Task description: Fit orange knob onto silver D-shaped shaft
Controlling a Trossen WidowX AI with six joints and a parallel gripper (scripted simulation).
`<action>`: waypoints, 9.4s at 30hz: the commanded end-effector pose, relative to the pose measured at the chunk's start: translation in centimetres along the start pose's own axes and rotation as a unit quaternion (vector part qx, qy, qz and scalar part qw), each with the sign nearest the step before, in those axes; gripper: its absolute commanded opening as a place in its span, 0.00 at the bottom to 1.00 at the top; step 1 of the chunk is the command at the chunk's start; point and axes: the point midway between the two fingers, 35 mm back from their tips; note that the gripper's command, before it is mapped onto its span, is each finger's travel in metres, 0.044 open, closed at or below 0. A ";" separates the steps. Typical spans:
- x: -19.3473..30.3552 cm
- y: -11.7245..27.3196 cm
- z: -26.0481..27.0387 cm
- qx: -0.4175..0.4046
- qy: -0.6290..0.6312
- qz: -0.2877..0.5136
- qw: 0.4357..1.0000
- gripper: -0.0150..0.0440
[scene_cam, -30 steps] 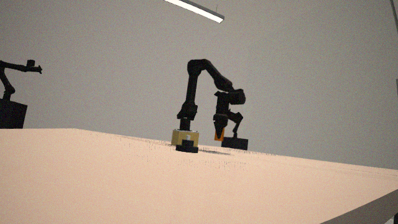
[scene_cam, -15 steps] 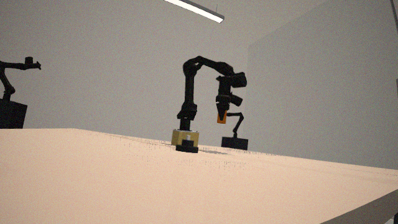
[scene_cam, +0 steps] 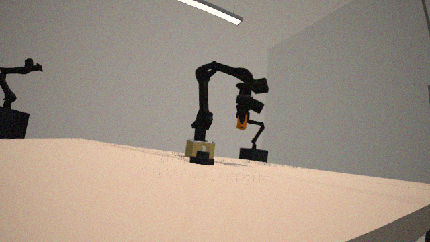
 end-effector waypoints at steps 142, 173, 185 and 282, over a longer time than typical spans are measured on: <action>-3.8 -15.8 0.5 -0.117 -0.007 0.001 0.993 0.34; -3.9 -8.0 -1.4 -0.118 -0.005 -0.001 0.993 1.00; -3.8 -9.5 -1.1 -0.118 -0.005 -0.001 0.993 1.00; -4.7 -6.3 -2.4 -0.118 -0.005 -0.001 0.993 0.25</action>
Point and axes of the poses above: the point midway between the two fingers, 35 mm back from their tips, its own y axis back along the fingers, its own z axis across the jaws, x = y × z, and after that the axes turned 2 degrees about -y, right-handed
